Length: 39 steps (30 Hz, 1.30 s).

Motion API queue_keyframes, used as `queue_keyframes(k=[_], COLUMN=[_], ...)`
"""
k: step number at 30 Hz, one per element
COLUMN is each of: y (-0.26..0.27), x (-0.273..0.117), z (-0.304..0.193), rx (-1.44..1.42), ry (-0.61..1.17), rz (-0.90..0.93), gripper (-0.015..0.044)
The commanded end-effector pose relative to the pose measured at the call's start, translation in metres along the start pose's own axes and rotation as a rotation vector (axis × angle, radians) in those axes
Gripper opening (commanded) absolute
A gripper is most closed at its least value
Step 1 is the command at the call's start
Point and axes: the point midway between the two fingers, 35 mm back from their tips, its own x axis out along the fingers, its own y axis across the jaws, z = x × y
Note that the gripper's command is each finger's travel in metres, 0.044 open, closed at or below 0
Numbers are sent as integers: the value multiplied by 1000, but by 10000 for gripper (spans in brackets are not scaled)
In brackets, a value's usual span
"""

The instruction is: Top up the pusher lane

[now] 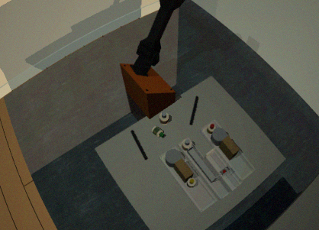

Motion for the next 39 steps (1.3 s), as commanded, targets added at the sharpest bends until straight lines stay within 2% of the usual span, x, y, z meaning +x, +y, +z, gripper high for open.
queue_keyframes(k=[1,2,9,15,20,29,39], y=[2,7,66,95,100,62,-43], x=[-1,-3,-52,-111,-170,-281,-392], z=[-2,-8,-92,-173,-239,-346,-426], rx=[-7,-28,-312,-556,-750,-1077,-1387], ry=[4,14,160,289,398,610,895], rz=[7,30,342,618,849,1255,1675], gripper=[426,440,440,440,440,440,440])
